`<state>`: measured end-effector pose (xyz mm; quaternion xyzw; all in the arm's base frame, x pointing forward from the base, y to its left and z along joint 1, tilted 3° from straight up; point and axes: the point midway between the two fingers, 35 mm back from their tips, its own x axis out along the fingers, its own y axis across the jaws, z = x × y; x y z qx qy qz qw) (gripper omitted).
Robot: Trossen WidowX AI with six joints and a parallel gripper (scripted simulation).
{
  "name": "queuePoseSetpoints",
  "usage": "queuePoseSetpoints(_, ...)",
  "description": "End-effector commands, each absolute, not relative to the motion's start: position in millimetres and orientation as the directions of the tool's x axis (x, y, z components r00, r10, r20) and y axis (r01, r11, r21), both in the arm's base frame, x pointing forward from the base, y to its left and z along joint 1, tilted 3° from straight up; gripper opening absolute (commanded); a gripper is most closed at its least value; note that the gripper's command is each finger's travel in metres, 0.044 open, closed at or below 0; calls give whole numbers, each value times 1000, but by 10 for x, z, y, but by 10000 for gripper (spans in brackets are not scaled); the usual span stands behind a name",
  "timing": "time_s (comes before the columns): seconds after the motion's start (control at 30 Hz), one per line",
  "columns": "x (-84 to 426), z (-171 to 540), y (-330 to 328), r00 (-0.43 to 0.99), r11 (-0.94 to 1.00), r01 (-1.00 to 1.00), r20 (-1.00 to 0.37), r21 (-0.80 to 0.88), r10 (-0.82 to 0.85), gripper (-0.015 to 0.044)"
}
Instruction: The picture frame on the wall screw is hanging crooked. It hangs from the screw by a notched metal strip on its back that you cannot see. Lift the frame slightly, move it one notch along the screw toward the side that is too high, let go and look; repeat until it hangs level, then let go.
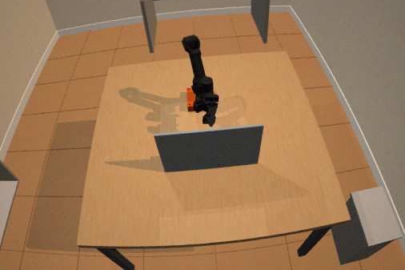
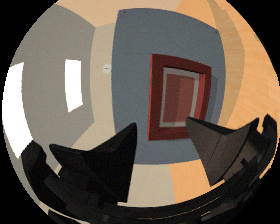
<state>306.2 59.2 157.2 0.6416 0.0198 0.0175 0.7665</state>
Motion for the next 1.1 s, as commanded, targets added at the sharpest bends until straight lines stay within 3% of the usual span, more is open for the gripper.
queuePoseSetpoints(0.0,2947,1522,568,999,200,5,-15,980,49,260)
queuePoseSetpoints(0.8,2038,1953,576,999,199,12,-22,980,49,260)
queuePoseSetpoints(1.07,2010,1949,561,999,199,12,-22,980,49,260)
